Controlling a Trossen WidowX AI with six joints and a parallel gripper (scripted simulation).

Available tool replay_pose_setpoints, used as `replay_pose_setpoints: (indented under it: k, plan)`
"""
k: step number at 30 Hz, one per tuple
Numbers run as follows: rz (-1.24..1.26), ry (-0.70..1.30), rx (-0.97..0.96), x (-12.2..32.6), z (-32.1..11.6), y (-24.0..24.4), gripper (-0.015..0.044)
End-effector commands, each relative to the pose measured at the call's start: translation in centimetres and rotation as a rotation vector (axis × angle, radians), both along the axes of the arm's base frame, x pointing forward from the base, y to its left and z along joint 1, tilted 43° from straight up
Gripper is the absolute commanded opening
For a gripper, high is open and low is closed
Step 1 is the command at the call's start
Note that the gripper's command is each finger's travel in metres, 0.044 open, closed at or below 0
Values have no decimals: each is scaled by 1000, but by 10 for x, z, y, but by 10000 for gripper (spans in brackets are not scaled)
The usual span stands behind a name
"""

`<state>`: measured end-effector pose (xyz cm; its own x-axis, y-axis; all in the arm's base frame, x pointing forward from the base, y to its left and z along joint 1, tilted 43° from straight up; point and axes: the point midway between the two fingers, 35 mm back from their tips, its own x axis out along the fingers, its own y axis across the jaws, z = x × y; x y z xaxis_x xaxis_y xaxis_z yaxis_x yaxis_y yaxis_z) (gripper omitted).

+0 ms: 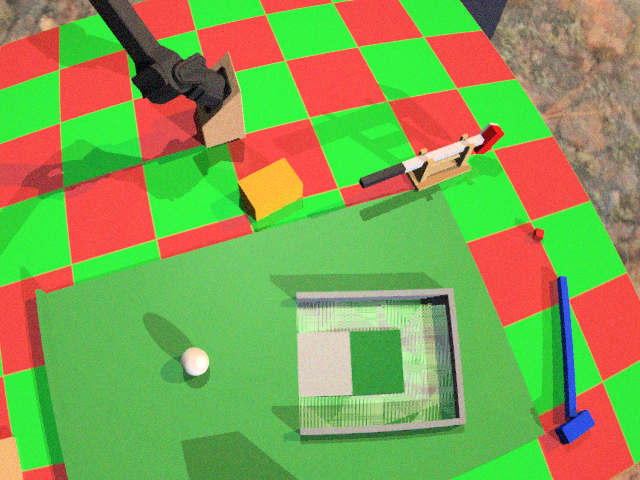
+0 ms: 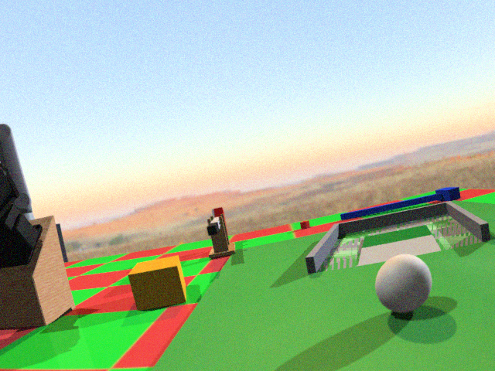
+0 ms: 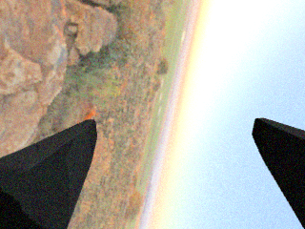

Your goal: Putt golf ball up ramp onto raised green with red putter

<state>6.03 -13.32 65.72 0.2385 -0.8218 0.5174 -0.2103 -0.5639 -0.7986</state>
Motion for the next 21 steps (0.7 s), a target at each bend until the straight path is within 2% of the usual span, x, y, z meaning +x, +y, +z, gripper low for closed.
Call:
replay_pose_setpoints:
  k: [1,5,11,21]
  plan:
    - [3,2,1,1,0,0,426]
    - [68,40,34,36,-10,-7,440]
    - [254,154,134,134,-50,-12,440]
    - [524,311,317,258,-133,19,440]
